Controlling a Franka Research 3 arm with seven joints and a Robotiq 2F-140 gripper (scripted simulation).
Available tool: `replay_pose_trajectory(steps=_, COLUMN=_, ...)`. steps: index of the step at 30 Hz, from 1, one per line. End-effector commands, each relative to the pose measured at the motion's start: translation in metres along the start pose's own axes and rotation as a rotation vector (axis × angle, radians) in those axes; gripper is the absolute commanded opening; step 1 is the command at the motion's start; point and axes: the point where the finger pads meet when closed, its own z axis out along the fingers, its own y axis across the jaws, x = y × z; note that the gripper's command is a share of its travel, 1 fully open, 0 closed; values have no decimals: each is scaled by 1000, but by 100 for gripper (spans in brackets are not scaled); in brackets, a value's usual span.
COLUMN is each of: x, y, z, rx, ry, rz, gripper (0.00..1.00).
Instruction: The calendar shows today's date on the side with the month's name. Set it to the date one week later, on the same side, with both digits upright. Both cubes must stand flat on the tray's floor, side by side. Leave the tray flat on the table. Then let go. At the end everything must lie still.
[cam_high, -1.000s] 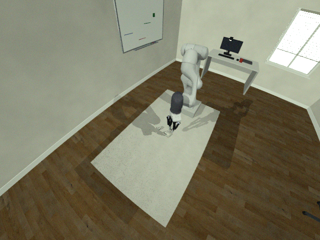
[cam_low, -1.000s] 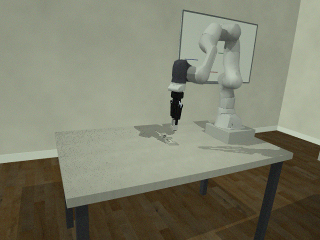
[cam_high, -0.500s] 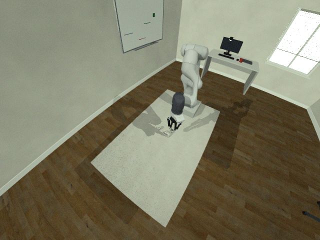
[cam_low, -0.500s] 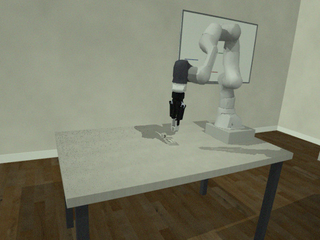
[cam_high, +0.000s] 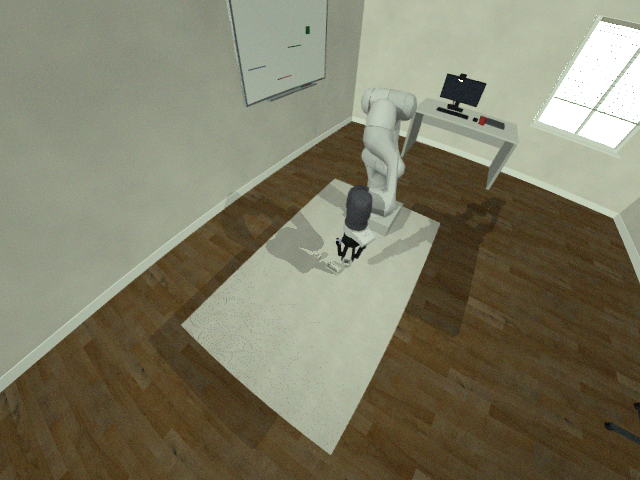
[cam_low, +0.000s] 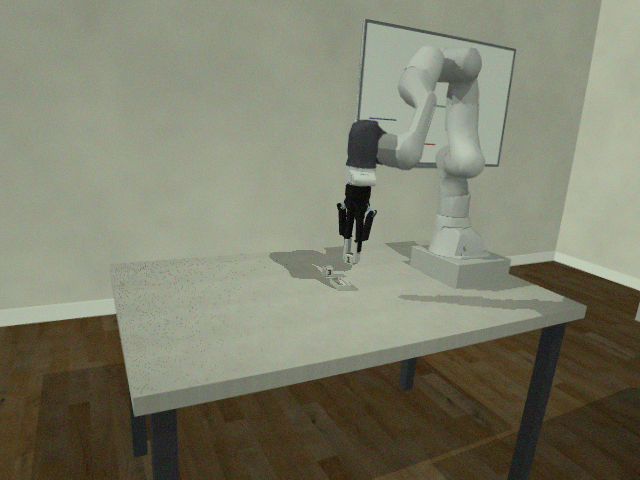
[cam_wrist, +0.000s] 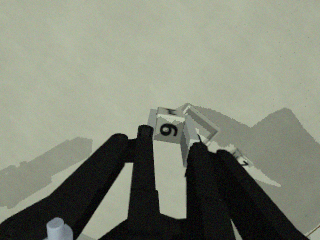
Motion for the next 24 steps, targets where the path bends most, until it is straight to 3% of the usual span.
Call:
replay_pose_trajectory(steps=1, x=2, y=-1, z=-1, rx=15, ry=6, rz=-156, gripper=16)
replay_pose_trajectory(steps=24, x=9, y=-16, z=0, rx=14, ry=11, rz=-554, gripper=16)
